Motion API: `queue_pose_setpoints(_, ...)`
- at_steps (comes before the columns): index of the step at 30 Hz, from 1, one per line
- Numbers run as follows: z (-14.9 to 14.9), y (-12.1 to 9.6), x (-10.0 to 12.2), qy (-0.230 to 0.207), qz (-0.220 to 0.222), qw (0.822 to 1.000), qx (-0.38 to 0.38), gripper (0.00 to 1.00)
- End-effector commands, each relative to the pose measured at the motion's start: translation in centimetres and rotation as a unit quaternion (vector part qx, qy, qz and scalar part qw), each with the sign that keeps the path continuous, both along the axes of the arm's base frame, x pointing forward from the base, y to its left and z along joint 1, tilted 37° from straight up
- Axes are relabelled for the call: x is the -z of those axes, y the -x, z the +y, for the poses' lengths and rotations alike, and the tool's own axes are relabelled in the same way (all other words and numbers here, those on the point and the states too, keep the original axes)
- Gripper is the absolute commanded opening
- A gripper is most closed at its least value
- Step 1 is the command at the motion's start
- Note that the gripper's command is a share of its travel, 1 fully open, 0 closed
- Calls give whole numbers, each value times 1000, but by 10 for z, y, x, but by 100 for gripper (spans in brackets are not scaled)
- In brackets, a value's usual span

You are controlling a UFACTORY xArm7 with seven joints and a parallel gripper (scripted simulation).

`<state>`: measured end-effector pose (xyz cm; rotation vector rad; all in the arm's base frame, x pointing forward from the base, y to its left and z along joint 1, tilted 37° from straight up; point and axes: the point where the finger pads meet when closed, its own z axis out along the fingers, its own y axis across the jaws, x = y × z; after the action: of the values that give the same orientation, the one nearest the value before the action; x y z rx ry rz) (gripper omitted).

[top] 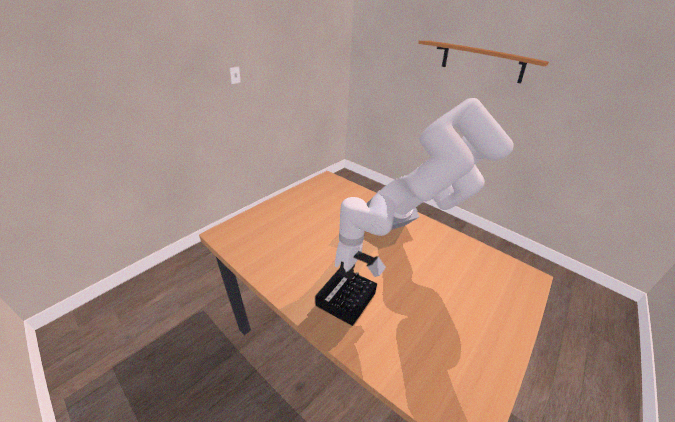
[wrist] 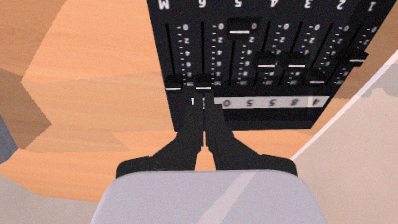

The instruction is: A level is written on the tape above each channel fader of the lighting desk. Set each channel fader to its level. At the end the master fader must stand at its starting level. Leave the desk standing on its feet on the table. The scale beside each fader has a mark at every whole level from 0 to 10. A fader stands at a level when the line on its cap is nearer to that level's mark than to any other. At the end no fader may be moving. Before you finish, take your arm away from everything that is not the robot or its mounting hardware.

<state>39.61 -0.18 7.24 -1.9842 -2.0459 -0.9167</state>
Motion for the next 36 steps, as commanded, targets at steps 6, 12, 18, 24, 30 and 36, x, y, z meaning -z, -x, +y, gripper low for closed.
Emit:
queue_pose_setpoints(6,3,0,-3,1,-1,1000,1,0)
queue_pose_setpoints(12,5,0,-4,1,-1,1000,1,0)
queue_pose_setpoints(18,8,0,-6,1,-1,1000,1,0)
queue_pose_setpoints(24,11,1,-8,1,-1,1000,1,0)
queue_pose_setpoints(30,13,1,-9,1,-1,1000,1,0)
queue_pose_setpoints(36,17,2,-11,1,-1,1000,1,0)
